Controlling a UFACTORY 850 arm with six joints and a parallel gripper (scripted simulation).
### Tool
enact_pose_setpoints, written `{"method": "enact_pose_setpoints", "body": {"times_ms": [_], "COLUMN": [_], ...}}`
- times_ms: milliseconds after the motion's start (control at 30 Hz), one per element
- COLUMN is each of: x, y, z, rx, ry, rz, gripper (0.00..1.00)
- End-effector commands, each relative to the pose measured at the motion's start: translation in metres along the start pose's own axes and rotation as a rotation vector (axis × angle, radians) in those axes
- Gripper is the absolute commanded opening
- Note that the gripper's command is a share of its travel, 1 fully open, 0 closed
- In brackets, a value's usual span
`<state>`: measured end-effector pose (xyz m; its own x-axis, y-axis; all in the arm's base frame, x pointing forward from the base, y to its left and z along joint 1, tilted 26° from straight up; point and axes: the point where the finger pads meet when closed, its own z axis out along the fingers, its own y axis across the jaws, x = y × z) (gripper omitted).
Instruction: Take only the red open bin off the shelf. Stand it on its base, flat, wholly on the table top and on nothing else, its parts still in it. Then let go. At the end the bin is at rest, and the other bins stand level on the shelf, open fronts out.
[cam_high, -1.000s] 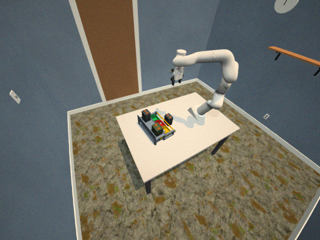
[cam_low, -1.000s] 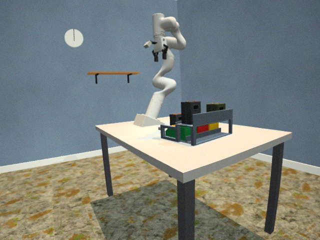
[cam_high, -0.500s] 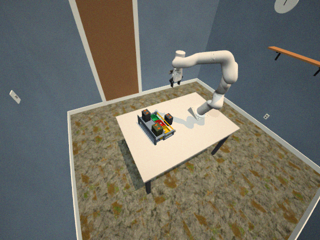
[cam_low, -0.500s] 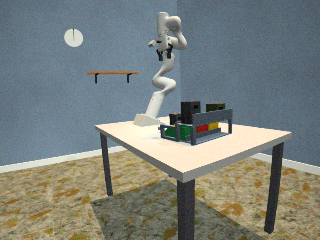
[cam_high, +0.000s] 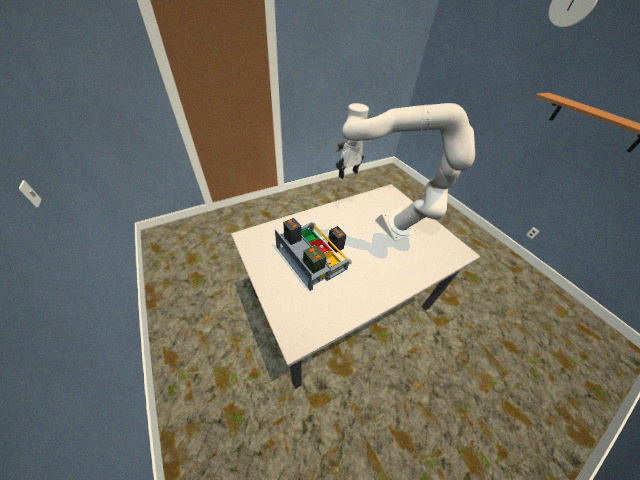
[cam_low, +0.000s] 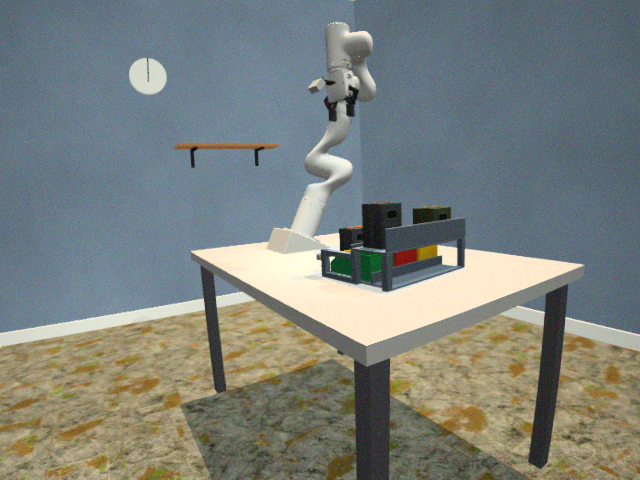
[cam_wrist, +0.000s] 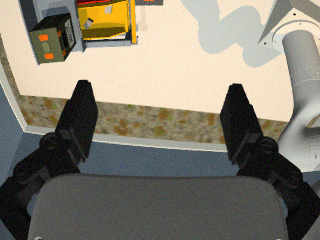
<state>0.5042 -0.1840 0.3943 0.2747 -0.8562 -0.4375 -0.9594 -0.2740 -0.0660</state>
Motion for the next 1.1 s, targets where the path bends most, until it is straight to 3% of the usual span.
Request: {"method": "enact_pose_setpoints", "body": {"times_ms": [0, 33, 433, 1067], "x": [-0.0214, -0.0275, -0.0275, -0.0211], "y": [-0.0323, -0.0414, -0.0414, -0.0318], "z": [-0.0010, -0.0011, -0.0011, -0.0011], "rx": [0.001, 0.001, 0.001, 0.002], "ry": [0.002, 0.002, 0.002, 0.001], "rz": [-0.002, -0.002, -0.002, -0.002], "gripper": [1.00, 1.00, 1.00, 1.00]}}
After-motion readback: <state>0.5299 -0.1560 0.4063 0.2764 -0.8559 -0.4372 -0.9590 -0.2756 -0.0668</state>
